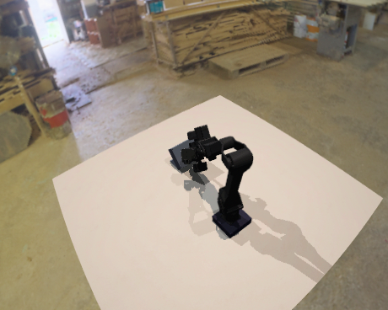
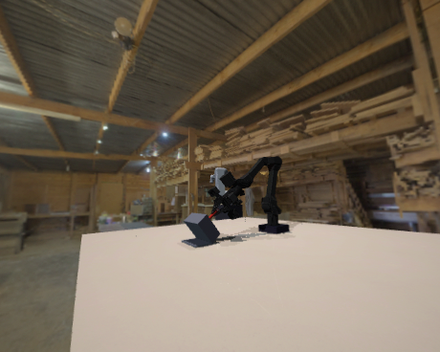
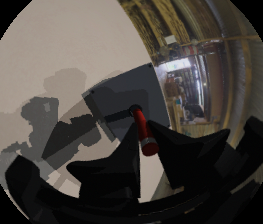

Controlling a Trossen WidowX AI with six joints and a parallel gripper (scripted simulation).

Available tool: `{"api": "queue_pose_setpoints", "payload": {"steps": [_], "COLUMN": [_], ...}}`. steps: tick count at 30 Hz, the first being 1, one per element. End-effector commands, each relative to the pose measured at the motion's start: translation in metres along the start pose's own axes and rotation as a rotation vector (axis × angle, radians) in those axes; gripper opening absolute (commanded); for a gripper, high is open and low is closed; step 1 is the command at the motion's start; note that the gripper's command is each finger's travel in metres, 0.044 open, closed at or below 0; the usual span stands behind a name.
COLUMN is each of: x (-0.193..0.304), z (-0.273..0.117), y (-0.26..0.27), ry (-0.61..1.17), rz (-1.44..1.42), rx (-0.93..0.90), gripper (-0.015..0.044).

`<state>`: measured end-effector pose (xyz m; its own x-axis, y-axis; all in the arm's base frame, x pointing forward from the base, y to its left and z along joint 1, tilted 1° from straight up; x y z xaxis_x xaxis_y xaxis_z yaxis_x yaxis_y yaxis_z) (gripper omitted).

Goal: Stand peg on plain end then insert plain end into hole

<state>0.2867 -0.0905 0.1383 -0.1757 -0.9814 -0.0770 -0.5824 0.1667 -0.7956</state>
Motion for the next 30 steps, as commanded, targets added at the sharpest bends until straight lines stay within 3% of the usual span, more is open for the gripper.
{"api": "queue_pose_setpoints", "payload": {"steps": [1,30], "x": [0.0,0.001], "z": [0.003,0.021], "y": [0.002,0.002], "ry": [-0.001,-0.001], "rz": [0.0,0.0], "rx": [-0.004,-0.003], "gripper": [0.0,0.0]}}
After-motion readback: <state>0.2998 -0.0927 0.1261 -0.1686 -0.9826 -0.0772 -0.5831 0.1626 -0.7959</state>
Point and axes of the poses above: the point midway between the two fingers, 35 mm back from their tips, its own z axis out along the fingers, its own y axis across the jaws, x = y × z, the point moved 6 cm from there along -z, back along the fingers, and after that the axes turned 10 degrees about -z, right-handed, at the moved point
